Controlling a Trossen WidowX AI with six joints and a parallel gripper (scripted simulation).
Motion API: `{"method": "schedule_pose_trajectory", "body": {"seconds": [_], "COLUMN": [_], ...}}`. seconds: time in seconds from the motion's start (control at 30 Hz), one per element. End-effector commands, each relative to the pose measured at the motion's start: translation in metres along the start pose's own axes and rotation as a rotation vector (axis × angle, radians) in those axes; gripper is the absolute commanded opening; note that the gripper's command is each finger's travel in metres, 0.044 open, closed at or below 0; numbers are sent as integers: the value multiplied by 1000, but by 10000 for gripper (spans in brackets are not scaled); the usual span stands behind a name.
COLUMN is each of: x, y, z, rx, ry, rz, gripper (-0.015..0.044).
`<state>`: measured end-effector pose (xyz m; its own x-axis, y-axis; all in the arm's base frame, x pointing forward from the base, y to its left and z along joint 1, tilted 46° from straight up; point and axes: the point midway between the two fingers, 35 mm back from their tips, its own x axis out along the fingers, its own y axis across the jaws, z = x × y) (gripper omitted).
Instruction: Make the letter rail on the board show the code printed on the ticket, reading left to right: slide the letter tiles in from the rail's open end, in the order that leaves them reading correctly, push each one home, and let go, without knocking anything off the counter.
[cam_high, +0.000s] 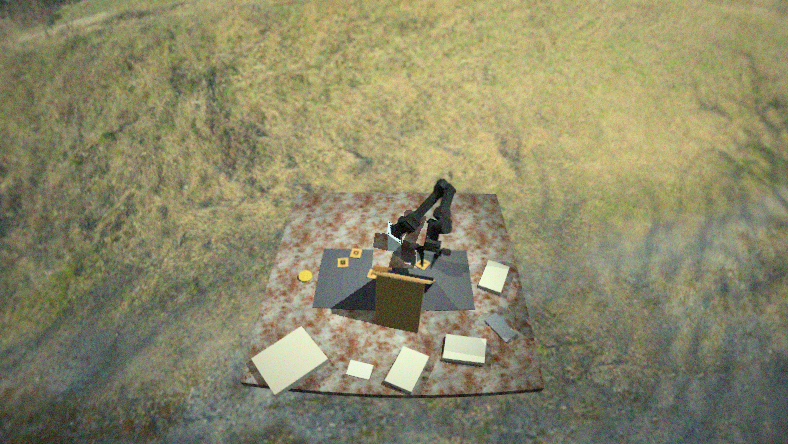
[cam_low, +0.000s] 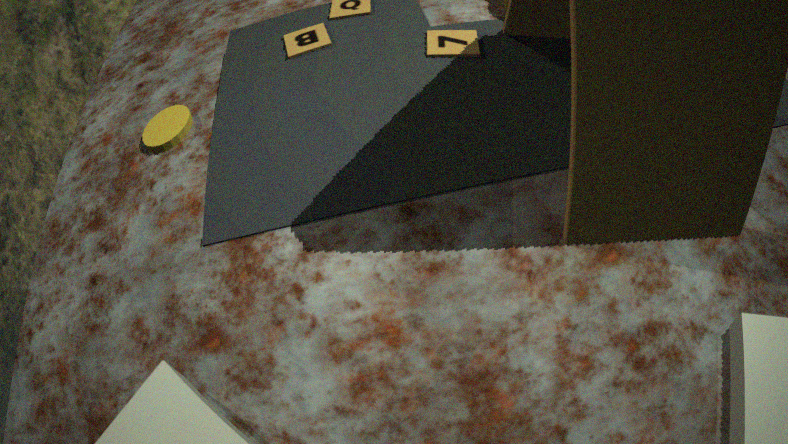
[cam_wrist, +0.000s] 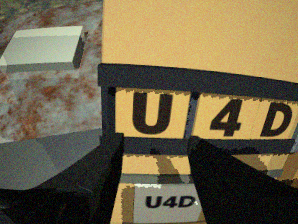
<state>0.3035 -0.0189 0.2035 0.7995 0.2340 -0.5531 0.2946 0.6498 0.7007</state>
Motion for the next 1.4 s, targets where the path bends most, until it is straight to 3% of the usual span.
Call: {"method": "schedule_pose_trajectory", "body": {"seconds": [0.0,0.13,0.4,0.97,1.37], "x": [0,0,2,18,20], "y": [0,0,1,34,34], "z": [0,0,1,20,21], "rx": [0,0,-5,-14,-10], "ry": [0,0,27,673,694], "rz": [0,0,-8,-4,3], "gripper": [85,0,0,0,0]}}
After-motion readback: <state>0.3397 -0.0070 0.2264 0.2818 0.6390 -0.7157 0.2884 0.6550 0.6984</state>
